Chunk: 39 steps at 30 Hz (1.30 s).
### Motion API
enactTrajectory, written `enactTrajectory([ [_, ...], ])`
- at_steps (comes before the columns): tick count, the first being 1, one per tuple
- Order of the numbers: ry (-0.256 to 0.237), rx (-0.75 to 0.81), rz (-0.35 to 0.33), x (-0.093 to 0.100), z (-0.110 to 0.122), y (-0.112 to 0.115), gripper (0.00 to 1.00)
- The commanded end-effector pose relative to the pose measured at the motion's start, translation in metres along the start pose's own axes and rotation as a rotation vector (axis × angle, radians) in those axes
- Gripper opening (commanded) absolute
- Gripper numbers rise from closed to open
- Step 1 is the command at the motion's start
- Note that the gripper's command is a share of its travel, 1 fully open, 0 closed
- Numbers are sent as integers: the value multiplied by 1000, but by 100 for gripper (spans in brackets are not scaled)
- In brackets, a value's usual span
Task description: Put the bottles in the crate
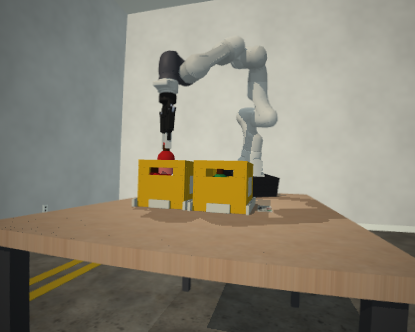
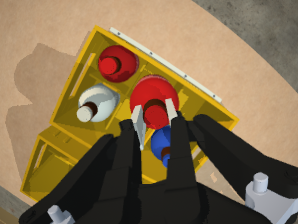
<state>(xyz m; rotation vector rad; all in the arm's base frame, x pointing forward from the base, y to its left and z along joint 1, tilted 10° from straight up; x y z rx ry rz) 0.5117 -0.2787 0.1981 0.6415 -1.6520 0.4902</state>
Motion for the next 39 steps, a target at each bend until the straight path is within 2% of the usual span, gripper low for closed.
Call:
enactTrajectory([
  [1, -2, -9, 8, 13, 1, -3, 0],
  [39, -2, -9, 8, 70, 1, -2, 0],
])
Point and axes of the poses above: the point where the finger pads meet when closed, its own x axis back along the fingers, its own z axis across the jaws, y = z × x, the point moved 4 cm from there along x, back along the fingers, and after that the axes turned 11 degrees about -x, right-handed, at the moved point
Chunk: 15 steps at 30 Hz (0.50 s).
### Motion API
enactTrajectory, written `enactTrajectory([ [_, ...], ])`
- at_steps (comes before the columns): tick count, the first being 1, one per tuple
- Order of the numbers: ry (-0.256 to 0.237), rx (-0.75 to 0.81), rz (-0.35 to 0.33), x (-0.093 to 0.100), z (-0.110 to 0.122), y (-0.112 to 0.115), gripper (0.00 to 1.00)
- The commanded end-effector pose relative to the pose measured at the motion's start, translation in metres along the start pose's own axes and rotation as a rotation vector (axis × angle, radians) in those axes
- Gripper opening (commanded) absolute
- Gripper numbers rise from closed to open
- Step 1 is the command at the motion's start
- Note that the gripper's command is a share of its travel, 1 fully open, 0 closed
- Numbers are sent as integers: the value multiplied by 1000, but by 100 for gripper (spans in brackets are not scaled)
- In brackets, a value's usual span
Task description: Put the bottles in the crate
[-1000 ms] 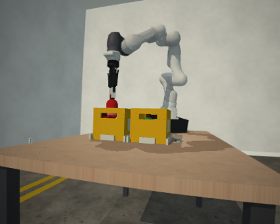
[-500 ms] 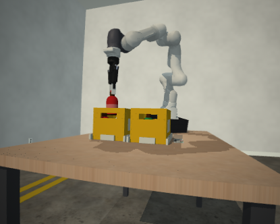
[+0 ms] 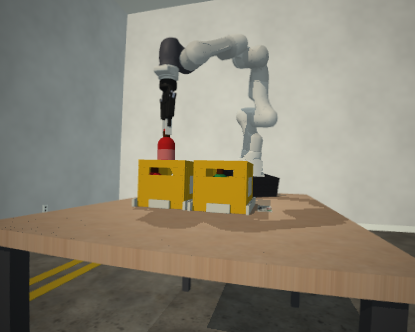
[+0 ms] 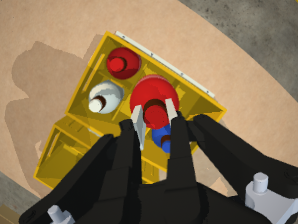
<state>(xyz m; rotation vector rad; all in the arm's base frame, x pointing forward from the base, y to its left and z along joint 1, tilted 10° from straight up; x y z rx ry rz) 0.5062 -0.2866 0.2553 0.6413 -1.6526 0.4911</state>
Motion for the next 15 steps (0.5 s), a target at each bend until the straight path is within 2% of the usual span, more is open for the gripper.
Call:
enactTrajectory([
  [1, -1, -9, 7, 13, 2, -2, 0],
  [15, -1, -9, 7, 31, 2, -2, 0],
])
Point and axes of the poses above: the point where the finger pads meet when closed, its own x axis back along the fingers, its own z axis across the jaws, y = z × x, the point moved 4 cm from there along x, back along the fingers, and after that the axes turned 11 degrees about -x, right-handed, at the moved point
